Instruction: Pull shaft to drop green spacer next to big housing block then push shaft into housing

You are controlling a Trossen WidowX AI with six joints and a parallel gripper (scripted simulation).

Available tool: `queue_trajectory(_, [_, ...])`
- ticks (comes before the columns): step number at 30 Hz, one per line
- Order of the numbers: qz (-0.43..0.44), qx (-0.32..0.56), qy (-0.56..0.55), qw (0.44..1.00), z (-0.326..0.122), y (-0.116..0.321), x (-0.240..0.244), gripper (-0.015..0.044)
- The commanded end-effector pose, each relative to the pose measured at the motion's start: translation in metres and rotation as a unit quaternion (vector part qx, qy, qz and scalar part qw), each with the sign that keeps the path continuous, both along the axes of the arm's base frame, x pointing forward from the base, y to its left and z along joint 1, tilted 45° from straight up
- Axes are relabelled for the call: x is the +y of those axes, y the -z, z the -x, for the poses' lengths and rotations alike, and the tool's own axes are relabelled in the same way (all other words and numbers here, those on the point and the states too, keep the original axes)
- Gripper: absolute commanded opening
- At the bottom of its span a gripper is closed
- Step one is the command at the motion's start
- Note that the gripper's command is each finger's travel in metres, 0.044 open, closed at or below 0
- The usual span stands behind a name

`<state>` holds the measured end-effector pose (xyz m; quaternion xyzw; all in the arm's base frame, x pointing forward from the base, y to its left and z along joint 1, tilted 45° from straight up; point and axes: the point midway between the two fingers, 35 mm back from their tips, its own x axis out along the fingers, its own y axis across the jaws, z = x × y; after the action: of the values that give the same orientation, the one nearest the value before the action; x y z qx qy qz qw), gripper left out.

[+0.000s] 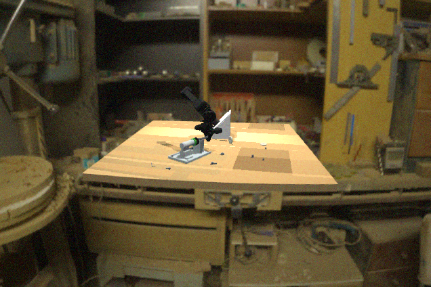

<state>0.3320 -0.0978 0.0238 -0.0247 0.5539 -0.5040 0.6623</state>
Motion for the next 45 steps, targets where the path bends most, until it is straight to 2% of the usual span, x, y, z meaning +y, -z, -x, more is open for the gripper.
queue_trajectory(1, [-0.001,0.000,0.002,1.000,0.0009,0.0004,0.0006,0.0000])
queue_trajectory(45, [-0.001,0.000,0.002,1.000,0.0042,0.0022,0.0029,0.0000])
